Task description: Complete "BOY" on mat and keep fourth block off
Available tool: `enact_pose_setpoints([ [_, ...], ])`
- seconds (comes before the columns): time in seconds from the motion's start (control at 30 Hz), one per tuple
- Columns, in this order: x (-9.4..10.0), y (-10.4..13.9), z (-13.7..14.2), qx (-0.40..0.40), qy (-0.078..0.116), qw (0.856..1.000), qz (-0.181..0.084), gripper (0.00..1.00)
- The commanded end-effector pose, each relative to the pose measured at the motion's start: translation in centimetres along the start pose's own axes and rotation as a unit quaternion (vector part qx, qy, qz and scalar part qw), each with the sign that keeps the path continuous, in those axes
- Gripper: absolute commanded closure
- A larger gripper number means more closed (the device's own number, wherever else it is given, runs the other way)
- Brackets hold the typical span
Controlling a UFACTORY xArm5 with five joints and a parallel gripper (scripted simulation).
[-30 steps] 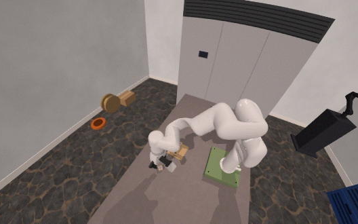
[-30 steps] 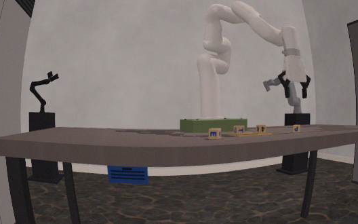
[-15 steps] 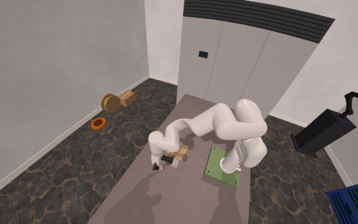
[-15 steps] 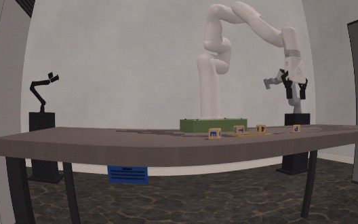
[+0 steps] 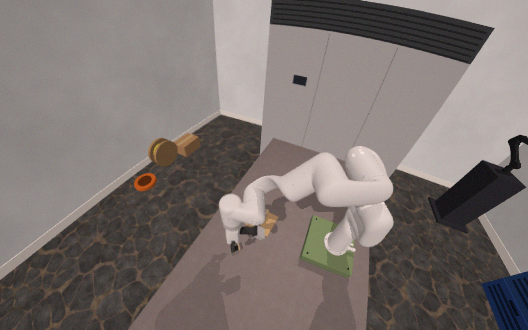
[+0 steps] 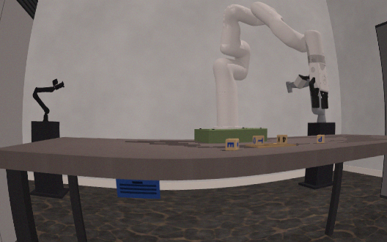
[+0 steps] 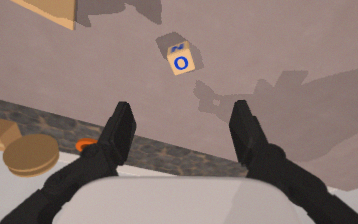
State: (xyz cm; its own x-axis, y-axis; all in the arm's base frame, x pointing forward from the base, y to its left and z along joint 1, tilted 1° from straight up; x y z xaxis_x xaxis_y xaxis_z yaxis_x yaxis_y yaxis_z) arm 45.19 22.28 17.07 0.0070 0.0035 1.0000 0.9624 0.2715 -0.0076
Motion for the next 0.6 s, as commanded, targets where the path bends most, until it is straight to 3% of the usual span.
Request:
enact_pose_setpoints([
  [0.0, -0.04, 0.10, 0.02, 0.070, 0.000, 0.998, -0.002, 0.00],
  [0.33, -0.30, 0.10, 0.02, 0.155, 0.000, 0.988, -0.002, 0.00],
  [0.57, -0.57, 0.11, 0.02, 0.245, 0.000, 0.970, -0.002, 0.00],
])
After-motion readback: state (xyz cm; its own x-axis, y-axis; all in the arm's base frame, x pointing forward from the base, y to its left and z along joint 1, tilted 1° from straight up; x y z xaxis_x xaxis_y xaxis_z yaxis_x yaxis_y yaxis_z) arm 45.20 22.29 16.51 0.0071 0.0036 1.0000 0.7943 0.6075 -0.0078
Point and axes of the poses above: the point where the finger pads meet when closed, its own x axis back along the fingers, its own z axis across the jaws, y = z × x, the point moved 9 cm from there along x, back along the fingers, and after that the axes turned 11 degrees about -x, right-handed, at the moved point
